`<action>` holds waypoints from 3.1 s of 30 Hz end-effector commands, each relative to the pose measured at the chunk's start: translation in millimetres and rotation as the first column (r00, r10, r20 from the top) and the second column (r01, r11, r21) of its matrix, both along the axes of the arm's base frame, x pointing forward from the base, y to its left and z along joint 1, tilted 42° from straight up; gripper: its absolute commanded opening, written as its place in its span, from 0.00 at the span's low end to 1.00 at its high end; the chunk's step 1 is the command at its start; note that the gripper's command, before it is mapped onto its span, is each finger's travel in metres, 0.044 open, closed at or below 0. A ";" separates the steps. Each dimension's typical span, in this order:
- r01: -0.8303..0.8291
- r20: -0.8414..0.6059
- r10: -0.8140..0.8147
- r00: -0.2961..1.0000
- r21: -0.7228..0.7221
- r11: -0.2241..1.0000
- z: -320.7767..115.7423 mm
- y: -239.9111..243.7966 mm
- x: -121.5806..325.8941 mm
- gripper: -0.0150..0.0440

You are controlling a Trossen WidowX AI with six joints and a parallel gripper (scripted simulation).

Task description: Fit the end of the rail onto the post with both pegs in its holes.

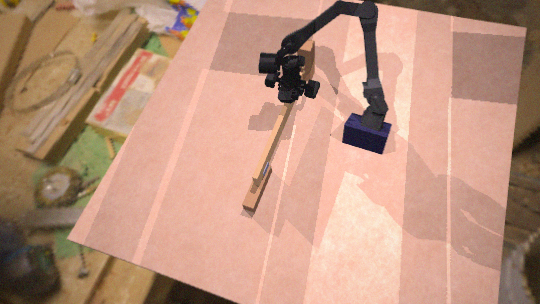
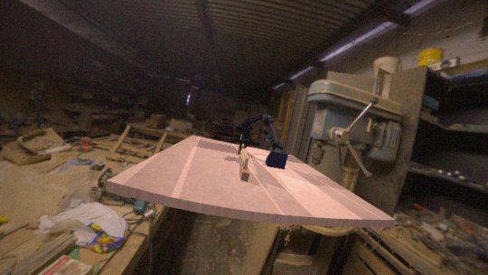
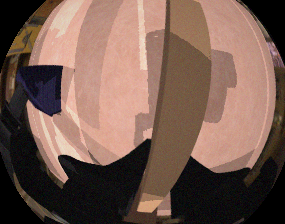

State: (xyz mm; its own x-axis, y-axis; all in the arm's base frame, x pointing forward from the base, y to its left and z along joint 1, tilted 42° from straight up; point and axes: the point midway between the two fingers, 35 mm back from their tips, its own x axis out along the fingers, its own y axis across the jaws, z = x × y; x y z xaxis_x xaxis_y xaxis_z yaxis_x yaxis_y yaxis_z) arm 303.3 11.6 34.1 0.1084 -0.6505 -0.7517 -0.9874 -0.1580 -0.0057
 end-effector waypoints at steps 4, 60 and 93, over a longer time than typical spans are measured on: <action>-0.003 0.001 0.003 1.000 -0.001 1.000 2.1 -2.1 0.5 0.25; -0.003 0.002 0.003 1.000 -0.002 1.000 14.3 -14.8 3.0 0.25; -0.003 0.002 0.003 1.000 -0.002 1.000 21.3 -22.2 4.3 0.25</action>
State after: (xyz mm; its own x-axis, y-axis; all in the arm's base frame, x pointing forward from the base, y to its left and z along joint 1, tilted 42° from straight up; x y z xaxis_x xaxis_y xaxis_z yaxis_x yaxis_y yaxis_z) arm 306.9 -9.8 53.3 0.1084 -0.6516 -0.7508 -0.9873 -0.1586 -0.0049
